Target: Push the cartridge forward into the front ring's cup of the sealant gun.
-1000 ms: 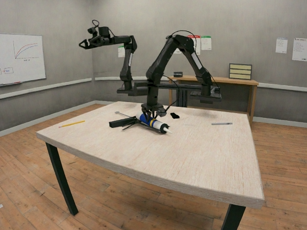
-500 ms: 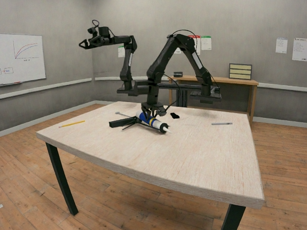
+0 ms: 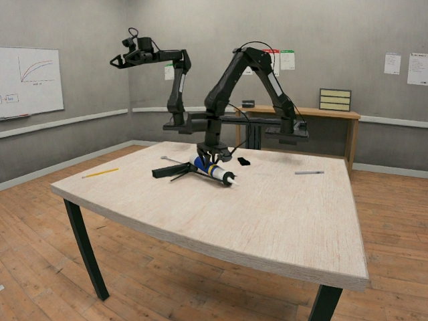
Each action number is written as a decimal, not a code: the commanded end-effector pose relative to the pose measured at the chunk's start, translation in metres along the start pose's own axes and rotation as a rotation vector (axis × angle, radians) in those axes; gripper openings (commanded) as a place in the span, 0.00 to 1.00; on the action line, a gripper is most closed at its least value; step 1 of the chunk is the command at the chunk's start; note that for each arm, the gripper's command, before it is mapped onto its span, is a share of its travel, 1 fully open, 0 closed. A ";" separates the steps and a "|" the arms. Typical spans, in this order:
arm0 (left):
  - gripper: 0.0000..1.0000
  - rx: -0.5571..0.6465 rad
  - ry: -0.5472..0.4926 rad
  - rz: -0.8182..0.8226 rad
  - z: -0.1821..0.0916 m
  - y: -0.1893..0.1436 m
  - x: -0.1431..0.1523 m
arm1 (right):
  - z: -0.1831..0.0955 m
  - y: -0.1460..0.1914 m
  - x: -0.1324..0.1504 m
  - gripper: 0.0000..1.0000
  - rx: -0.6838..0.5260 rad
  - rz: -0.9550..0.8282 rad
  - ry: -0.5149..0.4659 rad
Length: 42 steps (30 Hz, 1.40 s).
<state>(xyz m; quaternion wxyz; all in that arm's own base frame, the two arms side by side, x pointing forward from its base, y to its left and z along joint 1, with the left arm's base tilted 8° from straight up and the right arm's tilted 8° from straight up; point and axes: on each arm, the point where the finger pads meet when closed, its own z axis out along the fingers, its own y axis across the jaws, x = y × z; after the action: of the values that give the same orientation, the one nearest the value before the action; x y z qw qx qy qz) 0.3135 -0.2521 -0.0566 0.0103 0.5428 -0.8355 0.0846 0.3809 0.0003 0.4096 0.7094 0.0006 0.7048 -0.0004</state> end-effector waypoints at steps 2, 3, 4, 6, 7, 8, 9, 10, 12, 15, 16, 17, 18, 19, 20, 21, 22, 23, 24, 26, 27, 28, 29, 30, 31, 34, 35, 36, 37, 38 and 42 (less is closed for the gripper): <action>0.00 0.054 0.054 0.039 -0.019 -0.013 0.021 | -0.010 0.002 -0.032 1.00 -0.003 0.001 -0.083; 0.00 0.054 0.054 0.039 -0.018 -0.013 0.021 | -0.010 0.002 -0.032 1.00 -0.003 0.001 -0.083; 0.00 0.054 0.054 0.039 -0.018 -0.012 0.021 | -0.010 0.002 -0.032 1.00 -0.003 0.001 -0.083; 0.00 0.054 0.054 0.039 -0.018 -0.012 0.021 | -0.010 0.002 -0.032 1.00 -0.003 0.001 -0.083; 0.00 0.053 0.054 0.040 -0.018 -0.012 0.021 | -0.010 0.002 -0.032 1.00 -0.003 0.001 -0.083; 0.00 0.053 0.054 0.039 -0.018 -0.012 0.021 | -0.010 0.002 -0.032 1.00 -0.003 0.001 -0.083; 0.00 0.054 0.054 0.039 -0.017 -0.012 0.021 | -0.010 0.002 -0.032 1.00 -0.003 0.001 -0.083; 0.00 0.053 0.053 0.038 -0.017 -0.012 0.021 | -0.010 0.002 -0.032 1.00 -0.003 0.001 -0.083; 0.00 0.053 0.053 0.038 -0.017 -0.012 0.021 | -0.010 0.002 -0.032 1.00 -0.003 0.001 -0.083; 0.00 0.021 0.047 0.038 -0.014 -0.001 0.018 | -0.010 0.002 -0.032 1.00 -0.003 0.001 -0.083; 0.00 0.007 0.042 0.030 -0.013 0.003 0.014 | -0.010 0.002 -0.032 1.00 -0.003 0.001 -0.083; 0.00 0.016 0.044 0.022 -0.016 -0.001 0.011 | -0.010 0.002 -0.032 1.00 -0.003 0.001 -0.083; 0.00 0.027 0.046 0.016 -0.019 -0.006 0.009 | -0.010 0.002 -0.032 1.00 -0.003 0.001 -0.083; 0.00 0.033 0.047 0.014 -0.020 -0.009 0.008 | -0.010 0.002 -0.032 1.00 -0.003 0.001 -0.083; 0.00 0.025 0.047 0.016 -0.019 -0.005 0.008 | -0.010 0.002 -0.032 1.00 -0.003 0.001 -0.083; 0.00 0.012 0.045 0.019 -0.017 0.000 0.008 | -0.010 0.002 -0.032 1.00 -0.003 0.001 -0.083; 0.00 0.010 0.047 0.029 -0.016 0.001 0.012 | -0.010 0.002 -0.032 1.00 -0.003 0.001 -0.083; 0.00 0.016 0.049 0.030 -0.018 -0.002 0.012 | -0.010 0.002 -0.032 1.00 -0.003 0.001 -0.083; 0.00 0.015 0.049 0.023 -0.019 -0.001 0.009 | -0.010 0.002 -0.032 1.00 -0.003 0.001 -0.083; 0.00 0.013 0.049 0.023 -0.019 0.000 0.008 | -0.010 0.002 -0.032 1.00 -0.003 0.001 -0.083; 0.00 0.022 0.053 0.034 -0.021 -0.003 0.013 | -0.010 0.002 -0.032 1.00 -0.003 0.001 -0.083; 0.00 0.032 0.056 0.039 -0.023 -0.007 0.016 | -0.010 0.002 -0.032 1.00 -0.003 0.001 -0.083; 0.00 0.032 0.056 0.039 -0.023 -0.007 0.016 | -0.010 0.002 -0.032 1.00 -0.003 0.001 -0.083; 0.00 0.032 0.056 0.039 -0.023 -0.007 0.016 | -0.010 0.002 -0.032 1.00 -0.003 0.001 -0.083; 0.00 0.032 0.055 0.032 -0.022 -0.007 0.014 | -0.010 0.002 -0.032 1.00 -0.003 0.001 -0.083; 0.00 0.049 0.062 0.038 -0.027 -0.013 0.021 | -0.010 0.002 -0.032 1.00 -0.003 0.001 -0.083; 0.00 0.049 0.057 0.038 -0.027 -0.013 0.021 | -0.010 0.002 -0.032 1.00 -0.003 0.001 -0.083; 0.00 0.050 0.053 0.037 -0.027 -0.013 0.021 | -0.010 0.002 -0.032 1.00 -0.003 0.001 -0.083; 0.00 0.054 0.040 0.037 -0.028 -0.014 0.019 | -0.010 0.002 -0.032 1.00 -0.003 0.001 -0.083; 0.00 0.058 0.025 0.036 -0.028 -0.015 0.017 | -0.010 0.002 -0.032 1.00 -0.003 0.001 -0.083; 0.00 0.062 0.001 0.031 -0.027 -0.016 0.015 | -0.010 0.002 -0.032 1.00 -0.003 0.001 -0.083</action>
<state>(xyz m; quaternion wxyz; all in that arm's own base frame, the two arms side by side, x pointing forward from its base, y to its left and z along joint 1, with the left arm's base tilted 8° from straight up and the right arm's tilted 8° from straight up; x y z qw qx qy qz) 0.3091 -0.2510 -0.0529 0.0097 0.5365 -0.8398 0.0825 0.3809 0.0003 0.4096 0.7094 0.0006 0.7048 -0.0004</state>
